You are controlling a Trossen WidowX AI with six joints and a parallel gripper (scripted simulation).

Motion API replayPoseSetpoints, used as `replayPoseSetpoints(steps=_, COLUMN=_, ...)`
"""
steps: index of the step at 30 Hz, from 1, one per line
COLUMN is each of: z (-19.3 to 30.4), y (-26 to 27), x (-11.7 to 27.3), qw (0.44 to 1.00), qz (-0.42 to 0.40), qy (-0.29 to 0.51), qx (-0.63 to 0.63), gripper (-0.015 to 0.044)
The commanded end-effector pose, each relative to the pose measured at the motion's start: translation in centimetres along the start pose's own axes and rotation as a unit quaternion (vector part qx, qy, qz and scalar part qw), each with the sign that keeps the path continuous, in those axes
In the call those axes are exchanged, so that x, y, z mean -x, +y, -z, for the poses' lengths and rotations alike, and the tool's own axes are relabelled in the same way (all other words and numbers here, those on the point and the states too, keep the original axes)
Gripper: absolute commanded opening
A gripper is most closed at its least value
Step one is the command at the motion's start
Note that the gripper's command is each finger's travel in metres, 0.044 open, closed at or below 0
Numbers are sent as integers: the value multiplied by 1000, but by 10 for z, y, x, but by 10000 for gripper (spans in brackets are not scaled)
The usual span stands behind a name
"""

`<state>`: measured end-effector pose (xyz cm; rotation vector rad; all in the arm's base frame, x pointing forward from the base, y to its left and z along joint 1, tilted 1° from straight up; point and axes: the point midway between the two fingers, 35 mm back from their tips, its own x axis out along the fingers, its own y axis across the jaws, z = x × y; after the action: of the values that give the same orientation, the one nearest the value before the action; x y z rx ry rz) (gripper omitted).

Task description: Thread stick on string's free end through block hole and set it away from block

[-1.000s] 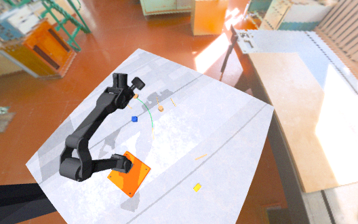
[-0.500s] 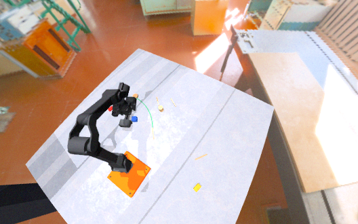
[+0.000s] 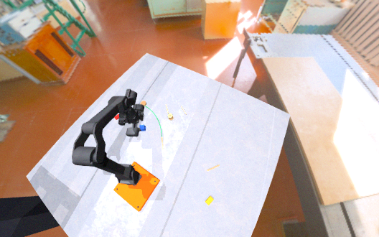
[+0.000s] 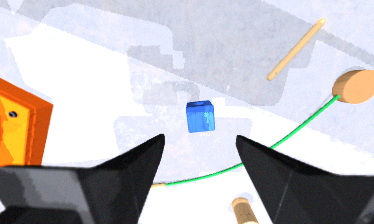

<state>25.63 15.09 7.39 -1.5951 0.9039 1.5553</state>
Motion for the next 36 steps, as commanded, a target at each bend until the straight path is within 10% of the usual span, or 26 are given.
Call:
replayPoseSetpoints(steps=1, z=1, y=0, x=0, qw=1000, qz=-1, qy=3, qx=3, gripper=242)
replayPoseSetpoints(steps=9, z=0, y=0, x=0, qw=1000, qz=0, qy=0, qx=0, gripper=242)
replayPoseSetpoints(steps=18, z=0, y=0, x=0, qw=1000, qz=0, qy=0, qx=0, gripper=6)
replayPoseSetpoints(steps=36, z=0, y=0, x=0, qw=1000, qz=0, qy=0, qx=0, gripper=26)
